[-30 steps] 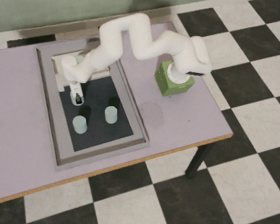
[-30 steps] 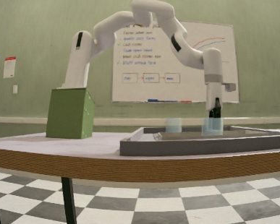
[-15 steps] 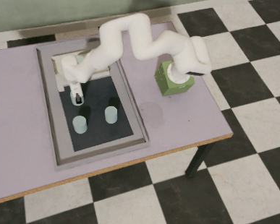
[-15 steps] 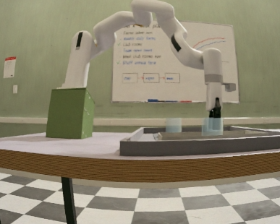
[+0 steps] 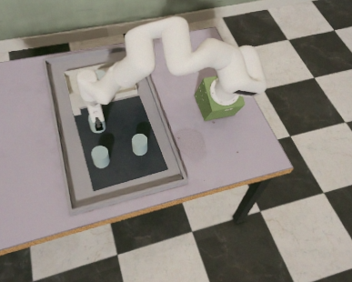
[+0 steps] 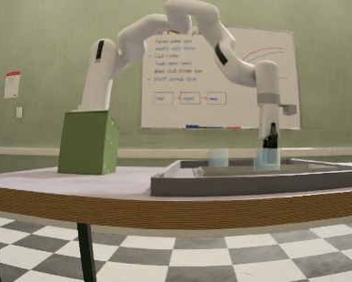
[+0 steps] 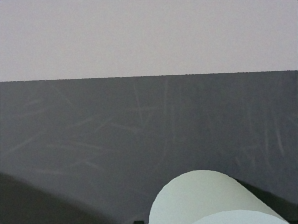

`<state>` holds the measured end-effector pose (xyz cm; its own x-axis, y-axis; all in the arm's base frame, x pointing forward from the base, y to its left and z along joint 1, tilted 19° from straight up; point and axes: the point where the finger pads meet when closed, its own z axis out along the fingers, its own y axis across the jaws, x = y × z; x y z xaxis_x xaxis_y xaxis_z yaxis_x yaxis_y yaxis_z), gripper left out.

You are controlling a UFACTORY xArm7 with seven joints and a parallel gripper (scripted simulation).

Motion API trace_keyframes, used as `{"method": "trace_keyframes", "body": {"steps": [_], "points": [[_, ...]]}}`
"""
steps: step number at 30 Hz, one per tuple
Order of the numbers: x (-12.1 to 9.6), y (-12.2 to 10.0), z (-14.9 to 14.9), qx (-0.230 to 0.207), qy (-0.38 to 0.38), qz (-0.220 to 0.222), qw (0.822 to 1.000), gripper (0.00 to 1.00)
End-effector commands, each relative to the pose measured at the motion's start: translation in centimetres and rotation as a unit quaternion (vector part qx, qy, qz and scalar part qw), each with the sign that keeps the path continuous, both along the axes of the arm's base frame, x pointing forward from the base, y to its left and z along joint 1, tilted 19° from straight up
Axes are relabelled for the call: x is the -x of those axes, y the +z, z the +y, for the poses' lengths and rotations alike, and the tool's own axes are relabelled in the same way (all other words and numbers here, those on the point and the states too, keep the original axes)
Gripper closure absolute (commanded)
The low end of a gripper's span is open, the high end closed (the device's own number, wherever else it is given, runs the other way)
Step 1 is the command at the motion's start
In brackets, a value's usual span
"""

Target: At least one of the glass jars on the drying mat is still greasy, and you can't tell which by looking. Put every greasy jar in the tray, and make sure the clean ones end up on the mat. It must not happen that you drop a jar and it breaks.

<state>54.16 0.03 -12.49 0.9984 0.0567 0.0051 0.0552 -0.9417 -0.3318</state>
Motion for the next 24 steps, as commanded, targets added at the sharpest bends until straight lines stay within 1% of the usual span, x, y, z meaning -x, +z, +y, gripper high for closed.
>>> {"method": "trace_keyframes", "body": {"steps": [1,9,10,24], "points": [[-0.24,0.21,-0.17,0.001,-0.001,-0.003,1.0,0.28],[-0.24,0.21,-0.17,0.001,-0.001,-0.003,1.0,0.28],[-0.24,0.21,-0.17,0.001,-0.001,-0.003,1.0,0.31],[-0.24,0.21,-0.17,0.001,-0.001,-0.003,1.0,0.31]]}}
